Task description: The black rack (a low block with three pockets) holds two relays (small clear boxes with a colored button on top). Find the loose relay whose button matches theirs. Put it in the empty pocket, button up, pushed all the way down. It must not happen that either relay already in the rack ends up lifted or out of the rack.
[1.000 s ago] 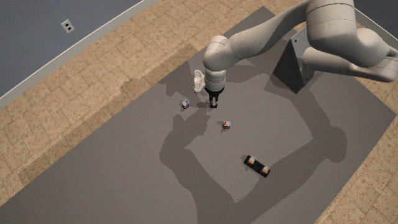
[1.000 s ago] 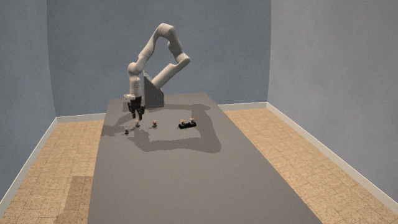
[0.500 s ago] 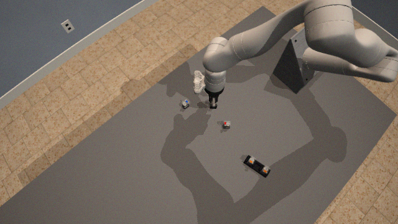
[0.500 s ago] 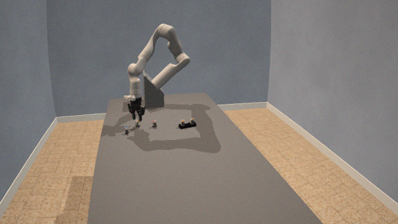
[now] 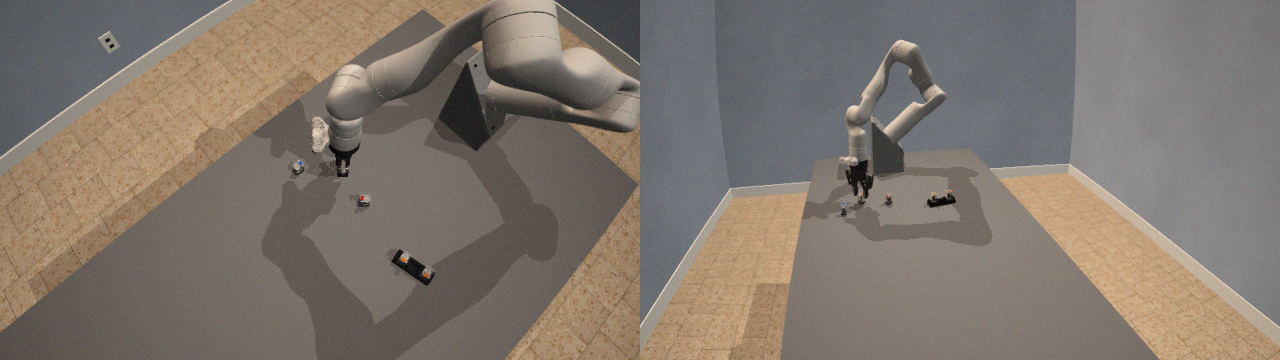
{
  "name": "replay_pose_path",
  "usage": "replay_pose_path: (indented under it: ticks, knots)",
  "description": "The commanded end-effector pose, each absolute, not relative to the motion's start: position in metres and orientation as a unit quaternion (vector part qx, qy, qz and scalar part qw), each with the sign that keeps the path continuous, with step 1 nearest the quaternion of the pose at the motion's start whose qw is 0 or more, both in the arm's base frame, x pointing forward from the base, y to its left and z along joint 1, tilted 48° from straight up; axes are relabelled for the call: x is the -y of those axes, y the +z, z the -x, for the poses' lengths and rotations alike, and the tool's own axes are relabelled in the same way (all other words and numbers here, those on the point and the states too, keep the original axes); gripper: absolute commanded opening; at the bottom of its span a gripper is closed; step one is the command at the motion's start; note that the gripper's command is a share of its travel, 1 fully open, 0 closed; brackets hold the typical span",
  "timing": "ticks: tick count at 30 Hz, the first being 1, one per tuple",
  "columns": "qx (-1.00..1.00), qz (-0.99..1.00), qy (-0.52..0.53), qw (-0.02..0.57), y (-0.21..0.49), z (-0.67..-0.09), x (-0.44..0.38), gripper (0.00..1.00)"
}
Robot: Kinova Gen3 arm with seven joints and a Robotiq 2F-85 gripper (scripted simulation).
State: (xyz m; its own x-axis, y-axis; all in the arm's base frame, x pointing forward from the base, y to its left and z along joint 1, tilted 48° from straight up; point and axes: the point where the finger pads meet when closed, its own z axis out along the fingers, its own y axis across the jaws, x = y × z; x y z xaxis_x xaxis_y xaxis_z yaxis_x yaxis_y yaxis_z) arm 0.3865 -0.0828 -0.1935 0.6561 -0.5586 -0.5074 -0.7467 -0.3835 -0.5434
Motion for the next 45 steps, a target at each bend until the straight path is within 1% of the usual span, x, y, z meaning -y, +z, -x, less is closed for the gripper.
replay_pose_path:
  ticks: [1, 45]
  knots:
    - [-0.397, 0.823, 0.122, 0.389, -0.196, -0.386, 0.080, 0.53]
    - [-0.397, 0.823, 0.122, 0.389, -0.205, -0.388, 0.070, 0.53]
